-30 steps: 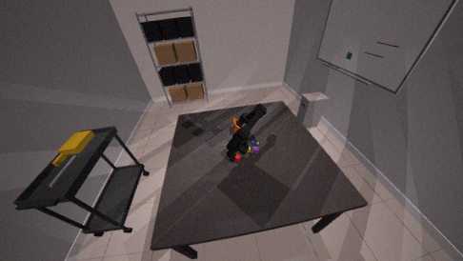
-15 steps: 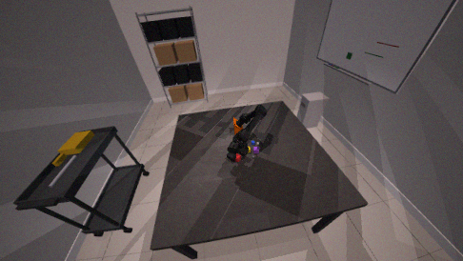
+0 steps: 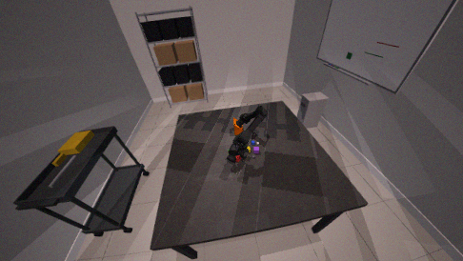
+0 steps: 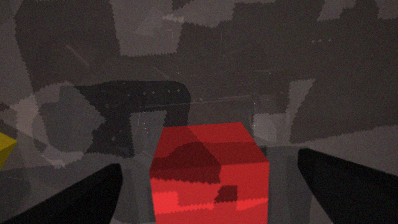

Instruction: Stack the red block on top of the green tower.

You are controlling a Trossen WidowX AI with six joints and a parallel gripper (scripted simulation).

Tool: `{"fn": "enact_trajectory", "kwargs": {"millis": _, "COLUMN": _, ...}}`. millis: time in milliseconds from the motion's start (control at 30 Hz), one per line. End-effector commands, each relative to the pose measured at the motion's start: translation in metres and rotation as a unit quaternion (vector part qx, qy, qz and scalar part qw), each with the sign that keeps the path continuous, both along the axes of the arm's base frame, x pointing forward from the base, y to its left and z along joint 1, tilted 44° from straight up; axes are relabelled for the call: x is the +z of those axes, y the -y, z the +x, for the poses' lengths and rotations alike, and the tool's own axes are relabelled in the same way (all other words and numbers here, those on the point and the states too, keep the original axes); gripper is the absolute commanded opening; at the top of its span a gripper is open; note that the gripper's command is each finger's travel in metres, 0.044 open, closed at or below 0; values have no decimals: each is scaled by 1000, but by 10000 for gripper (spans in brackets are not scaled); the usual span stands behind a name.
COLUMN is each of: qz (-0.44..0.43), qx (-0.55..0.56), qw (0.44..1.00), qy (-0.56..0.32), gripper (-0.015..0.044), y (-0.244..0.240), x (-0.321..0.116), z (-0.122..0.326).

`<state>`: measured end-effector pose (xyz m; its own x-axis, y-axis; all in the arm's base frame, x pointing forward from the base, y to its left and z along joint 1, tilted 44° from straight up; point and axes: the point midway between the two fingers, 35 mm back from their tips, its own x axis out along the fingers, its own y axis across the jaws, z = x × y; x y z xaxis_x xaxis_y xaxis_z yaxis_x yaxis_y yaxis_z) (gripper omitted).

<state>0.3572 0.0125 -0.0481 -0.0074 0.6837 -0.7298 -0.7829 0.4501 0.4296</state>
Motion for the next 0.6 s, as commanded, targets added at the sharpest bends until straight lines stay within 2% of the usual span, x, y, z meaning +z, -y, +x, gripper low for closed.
{"fn": "enact_trajectory", "kwargs": {"millis": 0, "qz": 3, "qx": -2, "qw": 1000, "qy": -4, "gripper": 440, "y": -4, "x": -4, "z": -3}}
{"fn": "enact_trajectory", "kwargs": {"millis": 500, "qz": 3, "qx": -2, "qw": 1000, "qy": -4, "gripper": 440, "y": -4, "x": -4, "z": -3}}
{"fn": "enact_trajectory", "kwargs": {"millis": 567, "qz": 3, "qx": -2, "qw": 1000, "qy": -4, "gripper": 387, "y": -4, "x": -4, "z": -3}}
